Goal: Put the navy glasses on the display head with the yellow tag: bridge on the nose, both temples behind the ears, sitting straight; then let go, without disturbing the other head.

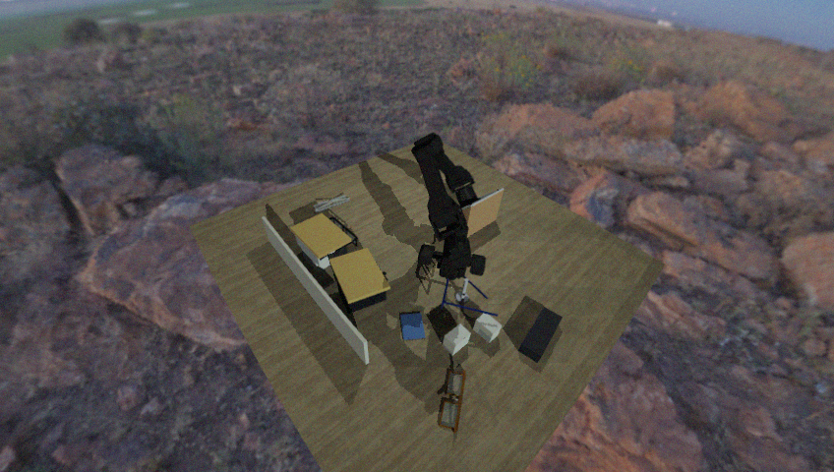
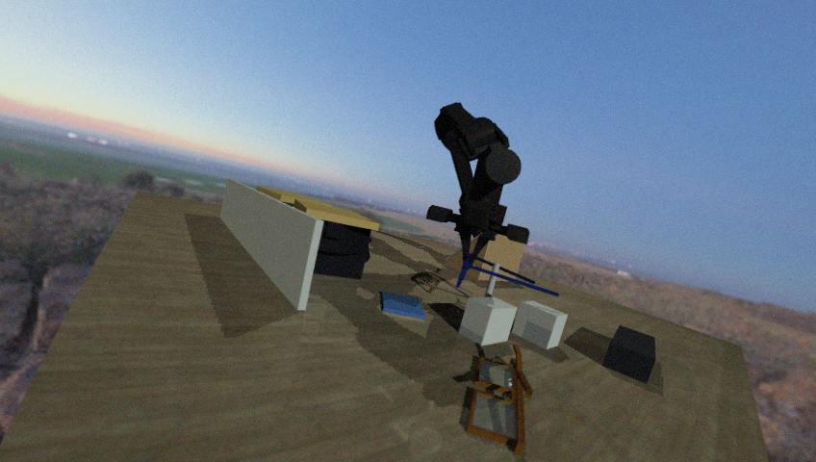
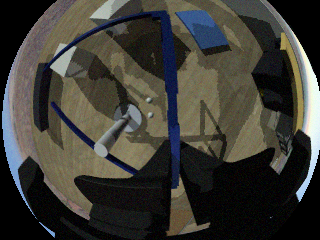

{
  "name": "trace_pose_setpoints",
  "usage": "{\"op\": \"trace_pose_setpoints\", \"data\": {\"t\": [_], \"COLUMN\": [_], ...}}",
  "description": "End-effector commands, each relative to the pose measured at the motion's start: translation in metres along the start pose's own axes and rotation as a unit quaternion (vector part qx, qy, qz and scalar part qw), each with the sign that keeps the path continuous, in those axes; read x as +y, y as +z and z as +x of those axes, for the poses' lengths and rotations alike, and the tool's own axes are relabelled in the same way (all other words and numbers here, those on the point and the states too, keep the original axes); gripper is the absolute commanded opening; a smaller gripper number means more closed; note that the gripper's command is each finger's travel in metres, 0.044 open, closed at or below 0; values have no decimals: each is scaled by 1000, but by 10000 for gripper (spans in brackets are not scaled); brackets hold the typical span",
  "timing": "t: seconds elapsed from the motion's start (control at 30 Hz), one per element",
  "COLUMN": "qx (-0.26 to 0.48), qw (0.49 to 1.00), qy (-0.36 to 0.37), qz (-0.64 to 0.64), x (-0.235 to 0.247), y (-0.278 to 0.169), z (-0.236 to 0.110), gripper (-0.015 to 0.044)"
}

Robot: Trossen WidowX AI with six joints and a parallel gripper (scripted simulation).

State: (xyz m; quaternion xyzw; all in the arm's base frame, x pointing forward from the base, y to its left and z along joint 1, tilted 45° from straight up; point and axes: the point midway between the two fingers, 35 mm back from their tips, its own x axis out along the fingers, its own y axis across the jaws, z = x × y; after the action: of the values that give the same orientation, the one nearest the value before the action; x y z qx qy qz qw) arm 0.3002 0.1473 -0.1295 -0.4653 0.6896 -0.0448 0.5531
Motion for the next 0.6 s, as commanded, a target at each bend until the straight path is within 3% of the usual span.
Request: {"op": "trace_pose_setpoints", "data": {"t": [0.0,0.57], "qx": [-2,-2], "qw": [1000,1000], "qy": [-2,-2], "qz": [0,0], "x": [-3,-9], "y": [3,10], "z": [0,0], "gripper": [0,0]}}
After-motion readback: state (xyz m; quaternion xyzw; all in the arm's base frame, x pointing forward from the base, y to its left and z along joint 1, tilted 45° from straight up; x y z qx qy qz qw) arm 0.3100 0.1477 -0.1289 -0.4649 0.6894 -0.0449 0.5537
